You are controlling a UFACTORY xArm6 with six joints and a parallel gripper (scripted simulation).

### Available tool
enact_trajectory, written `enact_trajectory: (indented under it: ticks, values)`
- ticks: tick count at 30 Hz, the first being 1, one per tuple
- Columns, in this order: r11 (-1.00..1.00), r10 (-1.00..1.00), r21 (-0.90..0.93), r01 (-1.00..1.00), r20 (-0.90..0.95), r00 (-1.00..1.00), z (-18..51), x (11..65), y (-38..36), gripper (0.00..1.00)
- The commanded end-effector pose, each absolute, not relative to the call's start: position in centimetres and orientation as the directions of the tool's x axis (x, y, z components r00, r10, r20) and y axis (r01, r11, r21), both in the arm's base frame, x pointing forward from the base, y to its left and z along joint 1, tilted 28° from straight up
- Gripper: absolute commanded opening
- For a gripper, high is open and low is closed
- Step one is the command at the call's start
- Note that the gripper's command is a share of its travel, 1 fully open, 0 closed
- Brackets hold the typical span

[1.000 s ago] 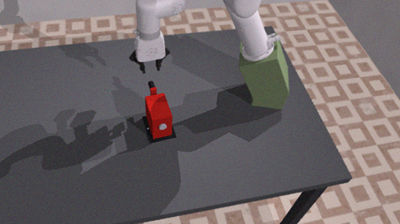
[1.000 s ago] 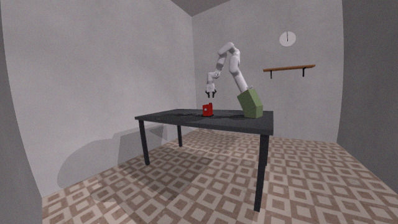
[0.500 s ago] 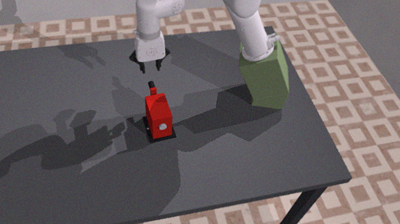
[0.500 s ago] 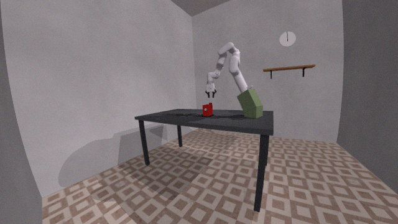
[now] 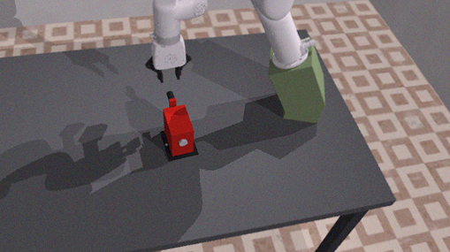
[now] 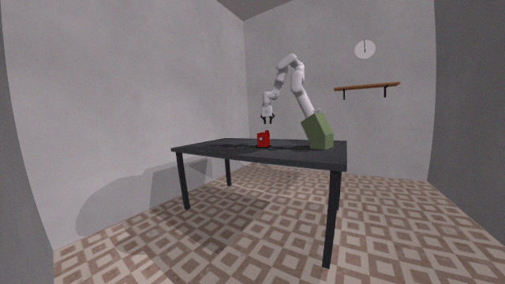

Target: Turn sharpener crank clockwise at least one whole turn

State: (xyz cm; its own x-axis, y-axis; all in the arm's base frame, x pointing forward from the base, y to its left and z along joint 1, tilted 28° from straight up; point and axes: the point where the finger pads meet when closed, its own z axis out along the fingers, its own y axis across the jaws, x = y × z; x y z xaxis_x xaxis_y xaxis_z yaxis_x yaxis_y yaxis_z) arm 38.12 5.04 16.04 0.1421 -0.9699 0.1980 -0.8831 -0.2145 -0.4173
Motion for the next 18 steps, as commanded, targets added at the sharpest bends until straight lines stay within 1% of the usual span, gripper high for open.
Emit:
enact_trajectory:
  ticks: [1,18]
  values:
    - [-0.215,-0.97,-0.42,-0.882,0.198,0.142,16.1,38.2,5.1,0.54]
    - [-0.214,-0.97,-0.42,-0.882,0.198,0.141,15.0,38.8,5.0,0.54]
